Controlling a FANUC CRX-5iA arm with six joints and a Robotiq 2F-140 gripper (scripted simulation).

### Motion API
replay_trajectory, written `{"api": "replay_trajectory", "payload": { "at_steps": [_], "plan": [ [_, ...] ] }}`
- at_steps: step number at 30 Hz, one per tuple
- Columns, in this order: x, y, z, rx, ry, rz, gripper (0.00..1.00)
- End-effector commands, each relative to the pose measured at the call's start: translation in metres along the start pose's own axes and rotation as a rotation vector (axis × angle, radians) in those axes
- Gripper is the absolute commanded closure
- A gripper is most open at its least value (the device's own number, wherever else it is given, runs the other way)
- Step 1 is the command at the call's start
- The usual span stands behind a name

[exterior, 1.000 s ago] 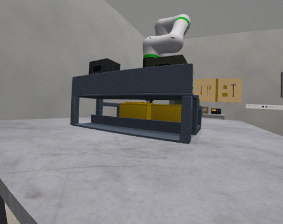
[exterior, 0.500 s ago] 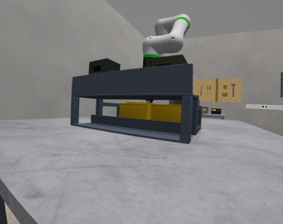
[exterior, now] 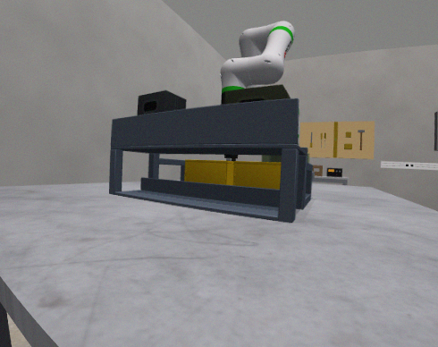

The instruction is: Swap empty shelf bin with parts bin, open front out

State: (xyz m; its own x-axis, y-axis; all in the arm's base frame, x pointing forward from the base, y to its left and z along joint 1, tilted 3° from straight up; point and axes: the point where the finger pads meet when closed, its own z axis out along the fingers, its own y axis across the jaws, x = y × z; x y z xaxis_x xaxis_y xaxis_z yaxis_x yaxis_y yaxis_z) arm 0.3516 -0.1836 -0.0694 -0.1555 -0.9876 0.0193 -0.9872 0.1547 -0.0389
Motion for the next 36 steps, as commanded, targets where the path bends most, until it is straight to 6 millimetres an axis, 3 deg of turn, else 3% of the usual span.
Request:
{"api": "replay_trajectory", "payload": {
  "at_steps": [1,28,29,36],
  "plan": [
    [0.0,-0.001,0.003,0.001,0.0,0.0,0.9],
    [0.0,-0.001,0.013,0.001,0.0,0.0,0.9],
    [0.0,-0.001,0.013,0.001,0.0,0.0,0.38],
    [0.0,-0.001,0.013,0.001,0.0,0.0,0.38]
  ]
}}
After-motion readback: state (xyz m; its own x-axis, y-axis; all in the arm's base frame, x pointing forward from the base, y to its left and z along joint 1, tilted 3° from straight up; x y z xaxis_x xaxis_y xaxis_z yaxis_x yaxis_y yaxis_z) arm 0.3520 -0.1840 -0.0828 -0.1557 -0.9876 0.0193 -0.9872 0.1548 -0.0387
